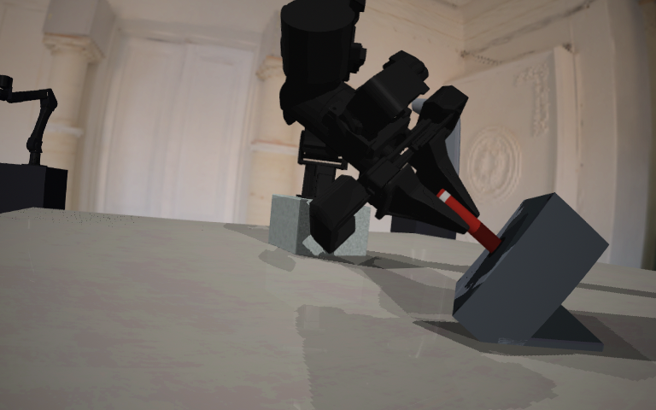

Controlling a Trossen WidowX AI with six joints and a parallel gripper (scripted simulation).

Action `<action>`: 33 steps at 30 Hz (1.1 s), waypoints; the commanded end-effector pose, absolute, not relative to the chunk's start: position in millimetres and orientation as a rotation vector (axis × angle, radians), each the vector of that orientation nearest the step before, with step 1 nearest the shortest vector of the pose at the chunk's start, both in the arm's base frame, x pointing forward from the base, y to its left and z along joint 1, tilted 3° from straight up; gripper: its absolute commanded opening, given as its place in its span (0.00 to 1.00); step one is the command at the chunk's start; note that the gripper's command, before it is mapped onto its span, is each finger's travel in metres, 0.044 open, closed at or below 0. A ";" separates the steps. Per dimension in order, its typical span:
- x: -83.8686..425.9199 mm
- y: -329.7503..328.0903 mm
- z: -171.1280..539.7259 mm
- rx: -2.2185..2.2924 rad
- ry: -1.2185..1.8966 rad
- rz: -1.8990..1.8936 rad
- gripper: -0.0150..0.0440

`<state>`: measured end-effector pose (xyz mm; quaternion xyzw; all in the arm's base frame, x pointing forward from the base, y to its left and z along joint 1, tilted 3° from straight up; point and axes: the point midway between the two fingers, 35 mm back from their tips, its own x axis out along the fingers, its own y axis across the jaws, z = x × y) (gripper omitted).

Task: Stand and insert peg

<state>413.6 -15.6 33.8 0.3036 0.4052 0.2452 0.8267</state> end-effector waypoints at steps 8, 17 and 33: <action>418.0 -10.3 29.0 0.647 0.863 0.518 0.25; 421.0 -7.4 26.9 0.647 0.862 0.518 0.25; 420.7 -6.8 26.9 0.647 0.863 0.522 0.34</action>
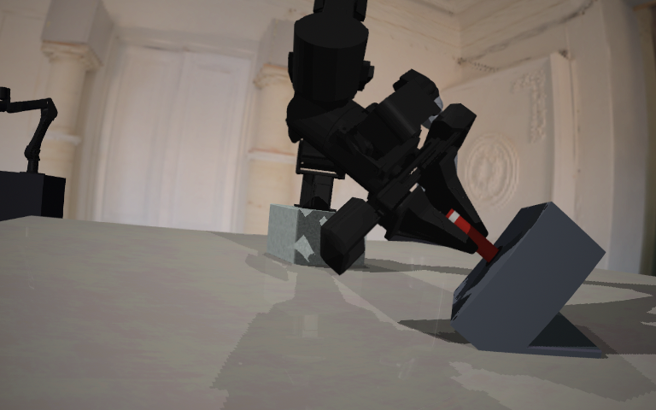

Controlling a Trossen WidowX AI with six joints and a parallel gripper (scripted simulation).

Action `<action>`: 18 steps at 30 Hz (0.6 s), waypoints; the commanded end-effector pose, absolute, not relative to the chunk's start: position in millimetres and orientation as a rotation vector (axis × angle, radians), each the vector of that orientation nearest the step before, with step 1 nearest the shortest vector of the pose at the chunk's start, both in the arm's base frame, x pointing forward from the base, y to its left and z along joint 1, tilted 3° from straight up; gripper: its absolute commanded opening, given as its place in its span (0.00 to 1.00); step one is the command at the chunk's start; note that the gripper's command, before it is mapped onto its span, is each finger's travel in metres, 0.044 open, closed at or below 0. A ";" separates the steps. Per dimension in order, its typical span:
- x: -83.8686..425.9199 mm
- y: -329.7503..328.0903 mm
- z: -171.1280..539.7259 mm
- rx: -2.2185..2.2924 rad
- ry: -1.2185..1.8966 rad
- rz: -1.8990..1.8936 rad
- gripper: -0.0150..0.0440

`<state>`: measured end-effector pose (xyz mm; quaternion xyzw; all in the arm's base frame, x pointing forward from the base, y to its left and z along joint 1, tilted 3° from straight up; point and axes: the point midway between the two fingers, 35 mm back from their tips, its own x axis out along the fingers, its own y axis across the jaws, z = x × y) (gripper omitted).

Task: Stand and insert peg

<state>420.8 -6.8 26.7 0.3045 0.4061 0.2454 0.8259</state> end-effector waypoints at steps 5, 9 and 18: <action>420.7 -6.8 26.9 0.647 0.863 0.522 0.57; 420.7 -6.8 26.9 0.647 0.863 0.522 0.74; 416.0 -14.5 31.4 0.644 0.866 0.519 1.00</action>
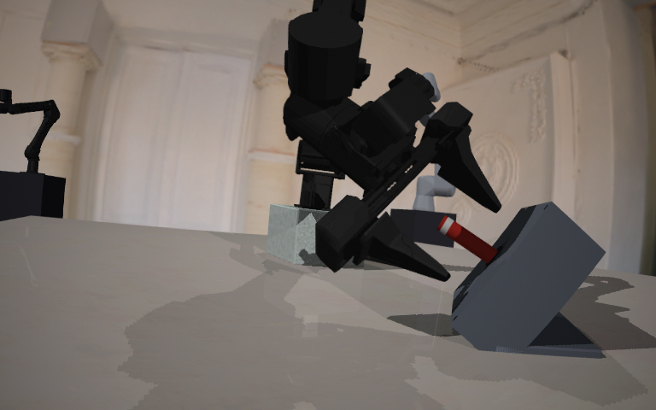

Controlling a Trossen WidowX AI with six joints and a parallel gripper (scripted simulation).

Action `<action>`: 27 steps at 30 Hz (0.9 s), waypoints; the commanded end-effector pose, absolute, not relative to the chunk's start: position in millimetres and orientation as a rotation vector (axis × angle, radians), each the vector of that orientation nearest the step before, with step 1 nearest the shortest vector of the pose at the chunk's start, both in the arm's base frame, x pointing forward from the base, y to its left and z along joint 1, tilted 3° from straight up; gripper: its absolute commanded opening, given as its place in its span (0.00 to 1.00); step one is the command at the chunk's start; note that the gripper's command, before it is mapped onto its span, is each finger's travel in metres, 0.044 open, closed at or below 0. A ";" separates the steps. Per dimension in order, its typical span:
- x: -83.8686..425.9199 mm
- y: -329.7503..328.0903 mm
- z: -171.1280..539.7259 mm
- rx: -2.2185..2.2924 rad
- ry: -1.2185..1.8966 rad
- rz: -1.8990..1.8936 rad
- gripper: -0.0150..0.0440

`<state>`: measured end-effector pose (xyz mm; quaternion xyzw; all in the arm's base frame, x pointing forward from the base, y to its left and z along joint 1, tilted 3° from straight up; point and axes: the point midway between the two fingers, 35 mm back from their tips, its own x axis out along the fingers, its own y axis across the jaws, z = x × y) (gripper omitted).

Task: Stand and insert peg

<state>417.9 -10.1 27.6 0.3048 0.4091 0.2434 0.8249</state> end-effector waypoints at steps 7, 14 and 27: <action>409.6 -24.3 37.2 0.642 0.869 0.517 1.00; 403.1 -33.9 42.9 0.640 0.872 0.514 1.00; 390.3 -51.0 53.6 0.640 0.874 0.512 1.00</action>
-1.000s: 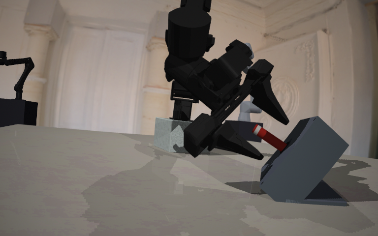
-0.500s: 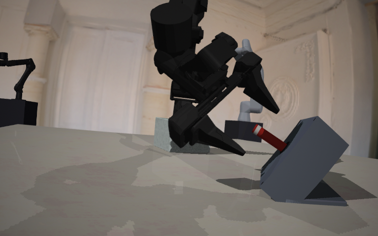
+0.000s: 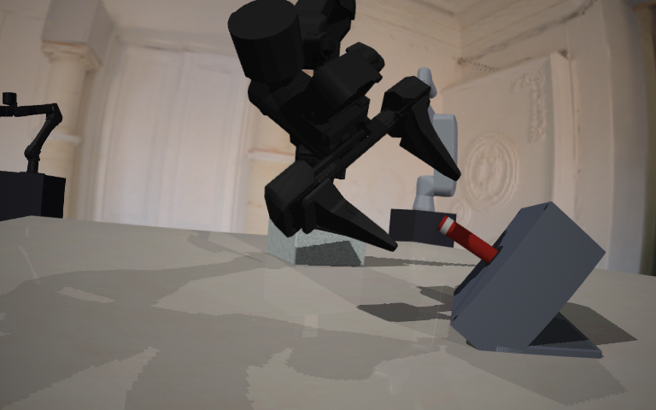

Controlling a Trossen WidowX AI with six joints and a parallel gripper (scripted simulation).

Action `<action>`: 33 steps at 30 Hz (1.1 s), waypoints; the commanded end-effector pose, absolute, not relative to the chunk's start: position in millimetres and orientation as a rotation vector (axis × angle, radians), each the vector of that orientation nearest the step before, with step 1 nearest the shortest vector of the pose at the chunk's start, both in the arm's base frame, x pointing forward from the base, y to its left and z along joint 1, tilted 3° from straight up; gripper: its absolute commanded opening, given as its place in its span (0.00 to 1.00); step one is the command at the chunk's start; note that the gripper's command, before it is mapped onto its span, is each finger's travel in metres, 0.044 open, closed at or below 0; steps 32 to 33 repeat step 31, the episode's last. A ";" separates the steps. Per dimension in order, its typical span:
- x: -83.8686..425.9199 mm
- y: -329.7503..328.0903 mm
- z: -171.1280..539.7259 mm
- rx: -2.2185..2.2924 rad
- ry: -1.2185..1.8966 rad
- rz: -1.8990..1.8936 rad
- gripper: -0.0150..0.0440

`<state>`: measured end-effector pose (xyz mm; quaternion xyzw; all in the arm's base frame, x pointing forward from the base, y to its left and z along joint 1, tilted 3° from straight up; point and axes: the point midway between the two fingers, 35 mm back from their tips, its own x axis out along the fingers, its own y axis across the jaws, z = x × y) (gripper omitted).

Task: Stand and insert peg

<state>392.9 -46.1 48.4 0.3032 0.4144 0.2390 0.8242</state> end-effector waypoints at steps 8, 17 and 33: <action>382.0 -60.9 59.9 0.642 0.874 0.511 1.00; 371.9 -71.7 66.4 0.645 0.871 0.511 1.00; 362.0 -82.6 73.6 0.646 0.870 0.510 1.00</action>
